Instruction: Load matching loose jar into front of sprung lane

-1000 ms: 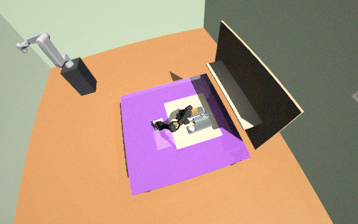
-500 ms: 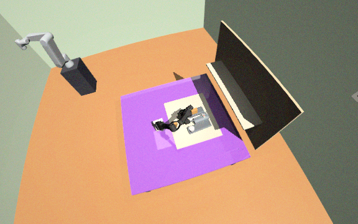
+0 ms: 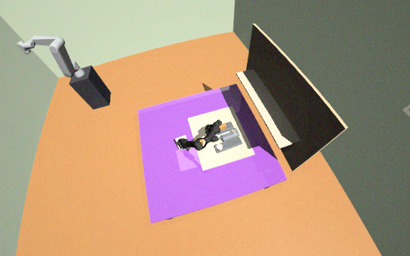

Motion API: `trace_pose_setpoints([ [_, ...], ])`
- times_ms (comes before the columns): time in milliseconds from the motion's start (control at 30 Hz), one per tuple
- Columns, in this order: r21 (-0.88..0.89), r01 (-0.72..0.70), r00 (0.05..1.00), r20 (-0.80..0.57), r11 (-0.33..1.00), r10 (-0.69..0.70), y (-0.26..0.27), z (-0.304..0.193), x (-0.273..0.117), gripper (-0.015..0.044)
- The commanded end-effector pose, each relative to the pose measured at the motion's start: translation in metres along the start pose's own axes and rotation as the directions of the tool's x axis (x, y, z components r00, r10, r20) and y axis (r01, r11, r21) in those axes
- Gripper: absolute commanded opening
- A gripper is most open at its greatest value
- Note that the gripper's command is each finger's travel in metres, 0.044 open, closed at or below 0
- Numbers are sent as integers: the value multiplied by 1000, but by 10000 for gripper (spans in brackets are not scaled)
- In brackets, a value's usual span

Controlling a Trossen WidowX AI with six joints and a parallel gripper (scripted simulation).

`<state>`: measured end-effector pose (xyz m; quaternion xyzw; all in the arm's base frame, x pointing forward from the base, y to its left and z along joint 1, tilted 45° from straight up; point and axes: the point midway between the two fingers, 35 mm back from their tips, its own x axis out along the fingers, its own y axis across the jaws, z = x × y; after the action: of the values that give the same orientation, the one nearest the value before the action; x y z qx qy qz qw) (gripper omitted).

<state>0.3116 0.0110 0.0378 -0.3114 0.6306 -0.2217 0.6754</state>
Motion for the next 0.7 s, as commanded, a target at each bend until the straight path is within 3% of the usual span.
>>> trace_pose_setpoints([
  [0, 12, 4, 1000, 22, 1000, -4, -3, 9, -4, 0],
  [667, 12, 4, 1000, 22, 1000, -4, -4, 17, -7, 0],
])
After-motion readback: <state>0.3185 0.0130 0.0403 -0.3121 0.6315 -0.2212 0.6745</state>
